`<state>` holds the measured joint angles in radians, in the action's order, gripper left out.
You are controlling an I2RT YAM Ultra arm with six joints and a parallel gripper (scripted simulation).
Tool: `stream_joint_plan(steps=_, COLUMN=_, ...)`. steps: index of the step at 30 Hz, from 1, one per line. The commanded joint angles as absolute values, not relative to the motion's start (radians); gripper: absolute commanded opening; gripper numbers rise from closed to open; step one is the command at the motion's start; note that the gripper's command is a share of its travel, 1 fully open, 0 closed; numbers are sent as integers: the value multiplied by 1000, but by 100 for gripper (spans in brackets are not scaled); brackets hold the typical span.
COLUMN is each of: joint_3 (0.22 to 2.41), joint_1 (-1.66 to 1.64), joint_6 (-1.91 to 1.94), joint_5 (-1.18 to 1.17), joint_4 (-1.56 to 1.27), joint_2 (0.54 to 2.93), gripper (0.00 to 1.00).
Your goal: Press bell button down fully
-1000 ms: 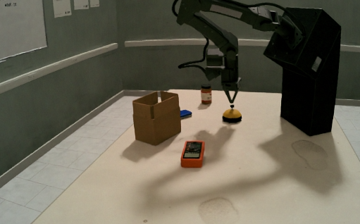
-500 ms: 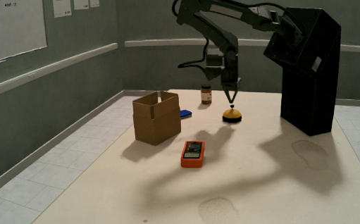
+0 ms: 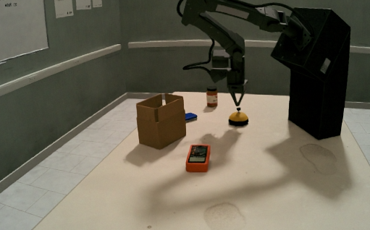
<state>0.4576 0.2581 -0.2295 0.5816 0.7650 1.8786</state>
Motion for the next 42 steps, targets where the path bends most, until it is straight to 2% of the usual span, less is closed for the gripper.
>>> stream_joint_plan(steps=1, joint_3=423, joint_1=262, joint_6=-232, joint_5=571, joint_4=781, joint_2=1871, gripper=0)
stream_joint_plan(steps=42, joint_3=486, joint_1=242, joint_6=-248, joint_5=553, joint_4=810, joint_2=1918, gripper=0)
